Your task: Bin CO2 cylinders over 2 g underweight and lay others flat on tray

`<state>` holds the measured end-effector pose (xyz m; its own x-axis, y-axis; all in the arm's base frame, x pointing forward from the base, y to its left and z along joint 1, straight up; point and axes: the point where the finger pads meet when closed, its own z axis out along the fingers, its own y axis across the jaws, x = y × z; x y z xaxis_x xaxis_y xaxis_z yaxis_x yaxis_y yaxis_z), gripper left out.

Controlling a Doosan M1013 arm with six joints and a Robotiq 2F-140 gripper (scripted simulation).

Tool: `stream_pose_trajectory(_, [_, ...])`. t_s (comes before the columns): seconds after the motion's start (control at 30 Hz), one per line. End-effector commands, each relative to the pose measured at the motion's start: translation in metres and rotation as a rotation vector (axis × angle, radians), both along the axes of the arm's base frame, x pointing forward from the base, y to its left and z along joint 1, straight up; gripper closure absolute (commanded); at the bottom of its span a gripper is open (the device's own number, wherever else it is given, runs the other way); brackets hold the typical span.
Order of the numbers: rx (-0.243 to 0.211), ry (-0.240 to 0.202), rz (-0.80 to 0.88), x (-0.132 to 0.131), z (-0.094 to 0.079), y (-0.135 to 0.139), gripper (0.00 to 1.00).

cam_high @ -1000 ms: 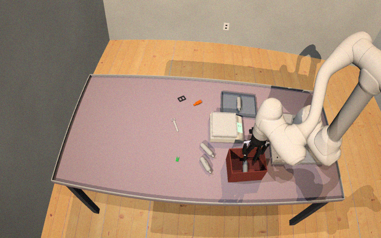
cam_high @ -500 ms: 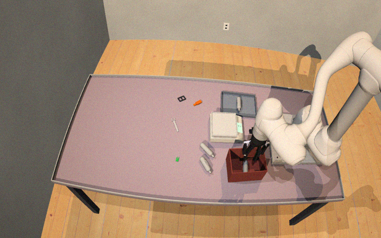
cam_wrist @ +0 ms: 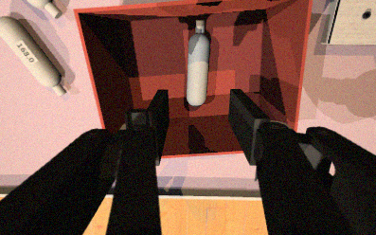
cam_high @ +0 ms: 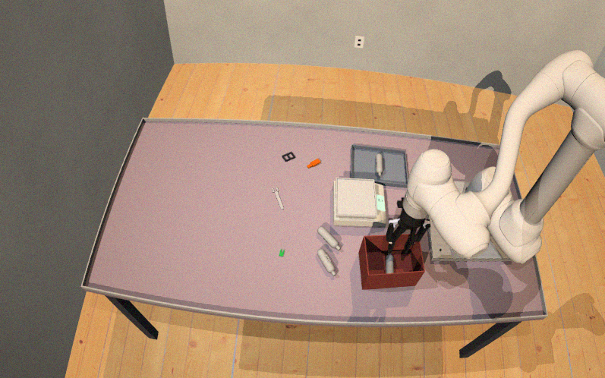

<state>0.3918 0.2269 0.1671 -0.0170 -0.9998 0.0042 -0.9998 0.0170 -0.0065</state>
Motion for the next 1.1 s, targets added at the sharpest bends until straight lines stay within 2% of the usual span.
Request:
stream_pose_trajectory(0.0, [0.001,0.000,0.000,0.000,0.004,0.000,0.61])
stream_pose_trajectory(0.23, [0.001,0.000,0.000,0.000,0.015,0.000,0.61])
stream_pose_trajectory(0.43, [0.001,0.000,0.000,0.000,0.017,0.000,0.61])
stream_pose_trajectory(0.47, [0.001,0.000,0.001,0.000,0.017,0.000,0.69])
stream_pose_trajectory(0.6, [0.001,0.000,0.022,0.007,0.018,-0.002,0.69])
stream_pose_trajectory(0.7, [0.000,0.000,0.131,0.041,0.020,-0.013,0.69])
stream_pose_trajectory(0.8, [-0.001,0.001,0.321,0.097,0.022,-0.040,0.69])
stream_pose_trajectory(1.0, [-0.004,0.002,0.662,0.164,0.021,-0.090,0.69])
stream_pose_trajectory(1.07, [-0.004,0.002,0.705,0.186,0.020,-0.108,0.69])
